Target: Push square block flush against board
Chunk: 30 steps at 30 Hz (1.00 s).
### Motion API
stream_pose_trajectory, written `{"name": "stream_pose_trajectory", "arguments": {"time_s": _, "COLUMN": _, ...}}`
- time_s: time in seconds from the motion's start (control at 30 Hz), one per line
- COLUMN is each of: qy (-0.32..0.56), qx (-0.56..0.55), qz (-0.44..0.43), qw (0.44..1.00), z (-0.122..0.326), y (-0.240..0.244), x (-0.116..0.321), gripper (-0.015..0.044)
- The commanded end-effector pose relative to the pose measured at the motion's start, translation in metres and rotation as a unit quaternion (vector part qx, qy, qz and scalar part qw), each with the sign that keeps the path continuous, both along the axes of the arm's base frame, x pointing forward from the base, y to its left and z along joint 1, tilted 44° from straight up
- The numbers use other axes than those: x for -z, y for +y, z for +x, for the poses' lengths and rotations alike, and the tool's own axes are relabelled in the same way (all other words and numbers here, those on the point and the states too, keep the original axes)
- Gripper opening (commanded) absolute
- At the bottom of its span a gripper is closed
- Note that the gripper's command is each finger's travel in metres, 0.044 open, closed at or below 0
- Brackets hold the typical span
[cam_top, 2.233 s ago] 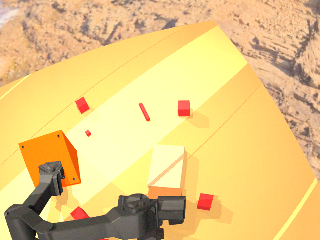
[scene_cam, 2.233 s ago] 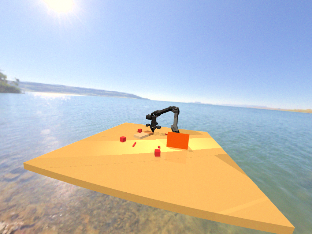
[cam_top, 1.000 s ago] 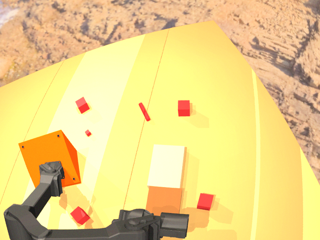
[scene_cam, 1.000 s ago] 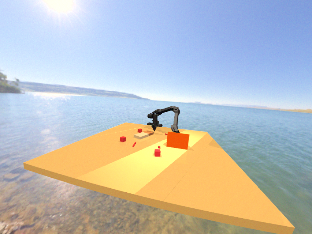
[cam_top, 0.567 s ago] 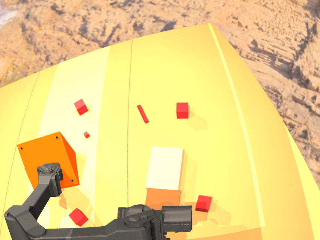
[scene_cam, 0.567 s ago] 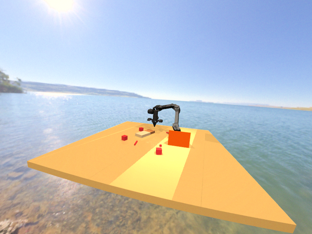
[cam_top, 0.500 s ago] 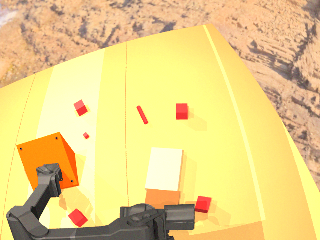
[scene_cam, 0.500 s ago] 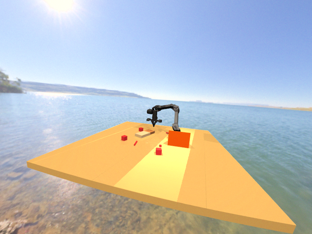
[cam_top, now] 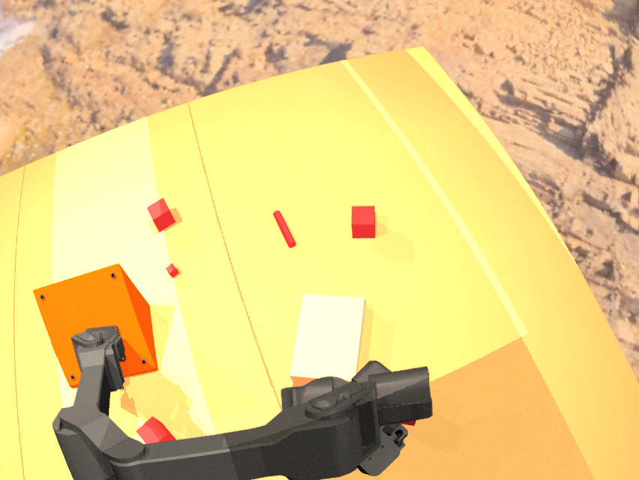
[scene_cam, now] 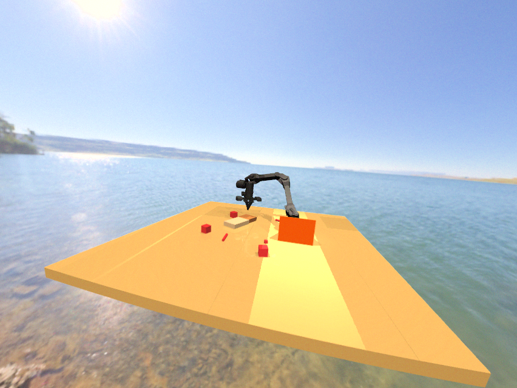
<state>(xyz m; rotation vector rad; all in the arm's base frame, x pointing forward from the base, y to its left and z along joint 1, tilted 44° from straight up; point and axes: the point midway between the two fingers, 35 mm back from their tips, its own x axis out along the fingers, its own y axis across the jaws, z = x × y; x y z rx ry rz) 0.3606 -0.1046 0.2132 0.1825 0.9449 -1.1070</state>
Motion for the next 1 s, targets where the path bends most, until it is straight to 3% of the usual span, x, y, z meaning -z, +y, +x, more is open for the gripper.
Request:
{"name": "stream_pose_trajectory", "arguments": {"time_s": 0.0, "qy": 0.047, "qx": -0.047, "qz": -0.008, "qw": 0.998, "z": 0.012, "y": 0.006, "x": 0.004, "gripper": 0.0}}
{"name": "stream_pose_trajectory", "arguments": {"time_s": 0.47, "qy": 0.206, "qx": -0.206, "qz": -0.041, "qw": 0.956, "z": 0.049, "y": 0.027, "x": 0.021, "gripper": 0.0}}
{"name": "stream_pose_trajectory", "arguments": {"time_s": 0.67, "qy": 0.207, "qx": -0.207, "qz": -0.041, "qw": 0.955, "z": 0.05, "y": 0.026, "x": 0.023, "gripper": 0.0}}
{"name": "stream_pose_trajectory", "arguments": {"time_s": 0.83, "qy": 0.222, "qx": -0.222, "qz": -0.046, "qw": 0.948, "z": 0.058, "y": -0.007, "x": 0.06, "gripper": 0.0}}
{"name": "stream_pose_trajectory", "arguments": {"time_s": 0.97, "qy": 0.223, "qx": -0.222, "qz": -0.046, "qw": 0.948, "z": 0.058, "y": -0.009, "x": 0.061, "gripper": 0.0}}
